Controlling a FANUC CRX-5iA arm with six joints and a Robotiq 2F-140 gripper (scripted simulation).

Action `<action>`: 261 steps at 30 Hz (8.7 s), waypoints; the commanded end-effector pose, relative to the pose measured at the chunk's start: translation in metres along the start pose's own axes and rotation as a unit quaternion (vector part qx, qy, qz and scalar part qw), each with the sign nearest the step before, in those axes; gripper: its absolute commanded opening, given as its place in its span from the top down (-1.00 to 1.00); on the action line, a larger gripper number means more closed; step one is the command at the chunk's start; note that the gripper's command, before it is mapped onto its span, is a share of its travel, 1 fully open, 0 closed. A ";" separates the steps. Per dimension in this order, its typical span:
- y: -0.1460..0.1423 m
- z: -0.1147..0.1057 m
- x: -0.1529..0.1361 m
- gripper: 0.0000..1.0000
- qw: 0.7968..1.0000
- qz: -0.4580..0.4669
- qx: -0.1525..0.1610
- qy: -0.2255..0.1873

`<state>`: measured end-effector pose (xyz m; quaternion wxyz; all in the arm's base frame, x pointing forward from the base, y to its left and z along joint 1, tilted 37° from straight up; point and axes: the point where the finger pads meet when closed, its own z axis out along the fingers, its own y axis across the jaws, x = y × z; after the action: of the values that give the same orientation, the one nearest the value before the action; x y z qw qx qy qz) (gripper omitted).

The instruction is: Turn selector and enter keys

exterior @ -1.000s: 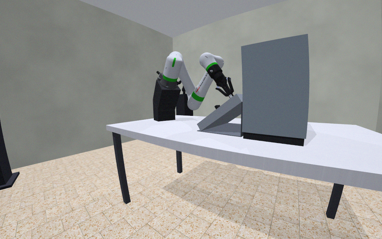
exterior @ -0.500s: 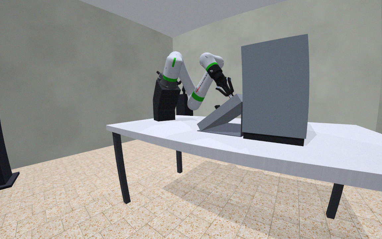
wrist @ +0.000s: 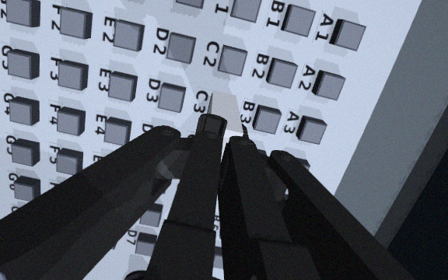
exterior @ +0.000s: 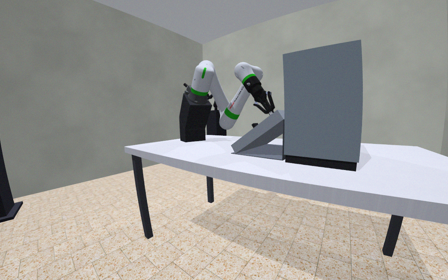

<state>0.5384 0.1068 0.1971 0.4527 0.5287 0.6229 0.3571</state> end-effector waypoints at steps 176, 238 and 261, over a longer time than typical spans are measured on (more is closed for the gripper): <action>0.000 0.003 -0.034 1.00 1.000 0.000 0.000 0.000; 0.000 -0.010 -0.034 1.00 1.000 0.000 0.000 0.000; 0.001 -0.028 -0.034 1.00 1.000 0.000 0.000 0.000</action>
<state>0.5131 0.0742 0.2129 0.4527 0.5288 0.6228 0.3570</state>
